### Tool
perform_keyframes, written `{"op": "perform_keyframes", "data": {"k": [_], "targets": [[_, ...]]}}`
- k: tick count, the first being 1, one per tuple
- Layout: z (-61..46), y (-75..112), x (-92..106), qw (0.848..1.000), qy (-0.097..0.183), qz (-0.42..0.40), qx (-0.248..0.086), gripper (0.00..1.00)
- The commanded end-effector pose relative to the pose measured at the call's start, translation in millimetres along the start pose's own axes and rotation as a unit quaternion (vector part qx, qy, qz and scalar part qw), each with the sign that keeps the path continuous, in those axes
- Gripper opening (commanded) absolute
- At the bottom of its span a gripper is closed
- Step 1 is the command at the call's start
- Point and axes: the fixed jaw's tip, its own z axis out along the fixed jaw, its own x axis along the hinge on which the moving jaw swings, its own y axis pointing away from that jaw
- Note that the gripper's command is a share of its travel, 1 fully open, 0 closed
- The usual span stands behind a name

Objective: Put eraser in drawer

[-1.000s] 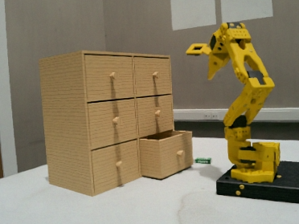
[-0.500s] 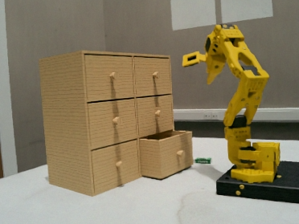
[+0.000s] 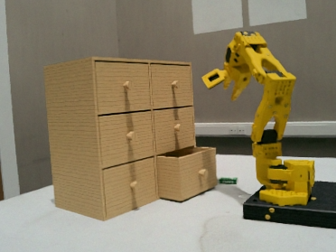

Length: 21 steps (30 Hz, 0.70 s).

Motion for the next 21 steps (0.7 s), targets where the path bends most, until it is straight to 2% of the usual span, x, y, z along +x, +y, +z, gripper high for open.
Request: {"op": "perform_keyframes", "data": {"k": [1,4,6,11,21], "targets": [[5.6,-4.7,3.1,0.998,0.001,-0.060,-0.009,0.27],[11.3,-5.5,3.8,0.994,-0.002,-0.105,-0.021,0.27],[11.3,-5.5,3.8,0.994,-0.002,-0.105,-0.021,0.27],[21.0,-6.4,5.1,0.983,-0.009,-0.181,-0.042,0.27],[41.2,-7.1,7.2,0.941,-0.032,-0.327,-0.078,0.27]]}}
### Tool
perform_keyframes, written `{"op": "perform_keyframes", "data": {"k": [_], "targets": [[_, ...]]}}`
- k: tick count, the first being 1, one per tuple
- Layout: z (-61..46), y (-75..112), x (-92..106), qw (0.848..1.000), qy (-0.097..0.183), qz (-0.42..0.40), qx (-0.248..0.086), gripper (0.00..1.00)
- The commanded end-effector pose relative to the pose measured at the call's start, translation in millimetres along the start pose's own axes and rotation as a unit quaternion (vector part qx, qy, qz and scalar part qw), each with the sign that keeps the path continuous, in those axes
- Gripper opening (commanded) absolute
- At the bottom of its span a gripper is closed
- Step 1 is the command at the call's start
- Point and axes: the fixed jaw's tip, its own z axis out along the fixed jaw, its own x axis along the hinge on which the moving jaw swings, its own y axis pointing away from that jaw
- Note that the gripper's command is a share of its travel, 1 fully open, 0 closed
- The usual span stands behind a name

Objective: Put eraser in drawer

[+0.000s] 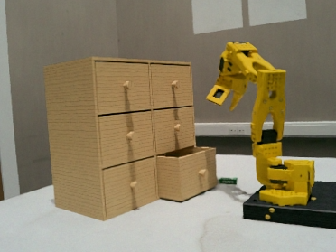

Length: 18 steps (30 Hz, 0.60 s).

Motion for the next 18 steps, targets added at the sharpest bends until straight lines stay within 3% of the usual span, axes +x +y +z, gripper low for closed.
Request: {"op": "perform_keyframes", "data": {"k": [1,8,18], "targets": [[4.3,-2.2,4.8,0.999,-0.002,-0.044,-0.005,0.27],[16.8,-2.9,6.5,0.990,-0.021,-0.135,-0.023,0.27],[36.4,-2.9,7.9,0.961,-0.054,-0.269,-0.042,0.27]]}}
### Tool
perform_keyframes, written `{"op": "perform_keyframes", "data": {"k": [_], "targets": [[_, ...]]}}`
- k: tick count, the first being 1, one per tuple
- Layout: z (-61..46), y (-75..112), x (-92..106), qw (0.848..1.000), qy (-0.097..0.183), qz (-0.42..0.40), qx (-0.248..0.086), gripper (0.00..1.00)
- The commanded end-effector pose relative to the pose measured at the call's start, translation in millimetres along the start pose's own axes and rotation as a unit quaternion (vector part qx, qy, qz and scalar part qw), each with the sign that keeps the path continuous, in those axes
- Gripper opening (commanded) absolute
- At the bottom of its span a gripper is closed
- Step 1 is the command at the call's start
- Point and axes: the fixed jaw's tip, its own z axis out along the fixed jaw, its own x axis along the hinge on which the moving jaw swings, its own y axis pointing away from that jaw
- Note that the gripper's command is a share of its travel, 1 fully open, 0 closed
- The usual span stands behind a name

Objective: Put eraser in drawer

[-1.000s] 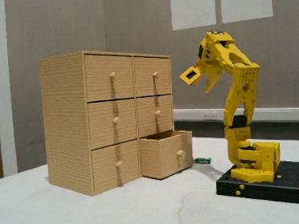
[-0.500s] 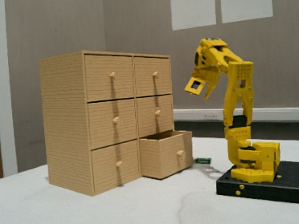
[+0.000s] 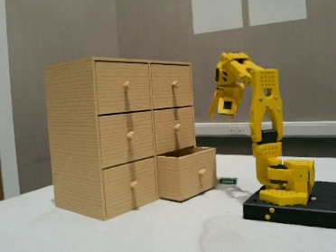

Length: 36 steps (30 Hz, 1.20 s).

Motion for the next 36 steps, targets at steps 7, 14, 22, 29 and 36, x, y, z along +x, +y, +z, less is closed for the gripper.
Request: {"op": "perform_keyframes", "data": {"k": [7,14,22,29,36], "targets": [[16.0,0.0,6.2,0.992,-0.026,-0.121,-0.009,0.27],[32.2,-0.1,6.6,0.973,-0.055,-0.225,-0.012,0.27],[46.4,0.1,5.8,0.946,-0.081,-0.313,-0.010,0.27],[63.2,0.6,3.4,0.905,-0.111,-0.411,-0.001,0.27],[75.2,1.1,0.8,0.869,-0.132,-0.477,0.009,0.27]]}}
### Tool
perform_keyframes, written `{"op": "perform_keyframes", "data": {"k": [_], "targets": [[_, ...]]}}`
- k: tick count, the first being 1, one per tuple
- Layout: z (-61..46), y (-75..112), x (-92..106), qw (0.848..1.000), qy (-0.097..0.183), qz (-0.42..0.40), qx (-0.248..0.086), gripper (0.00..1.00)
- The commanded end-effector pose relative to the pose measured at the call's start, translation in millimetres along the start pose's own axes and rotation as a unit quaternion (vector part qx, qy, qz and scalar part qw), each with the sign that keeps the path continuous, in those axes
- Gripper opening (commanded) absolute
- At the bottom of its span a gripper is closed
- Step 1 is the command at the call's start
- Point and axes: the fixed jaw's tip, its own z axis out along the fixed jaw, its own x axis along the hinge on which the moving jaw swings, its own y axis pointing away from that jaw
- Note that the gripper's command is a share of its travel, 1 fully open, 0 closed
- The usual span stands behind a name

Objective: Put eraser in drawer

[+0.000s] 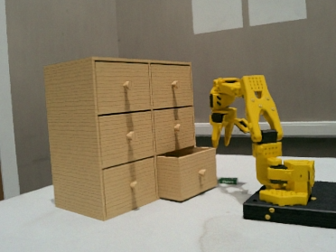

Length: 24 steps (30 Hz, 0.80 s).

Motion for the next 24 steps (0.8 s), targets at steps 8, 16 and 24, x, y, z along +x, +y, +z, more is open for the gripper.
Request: {"op": "perform_keyframes", "data": {"k": [8,16,24], "targets": [[23.8,1.9,2.0,0.988,-0.029,-0.148,0.024,0.27],[34.6,0.5,1.2,0.976,-0.041,-0.211,0.037,0.27],[34.6,0.5,1.2,0.976,-0.041,-0.211,0.037,0.27]]}}
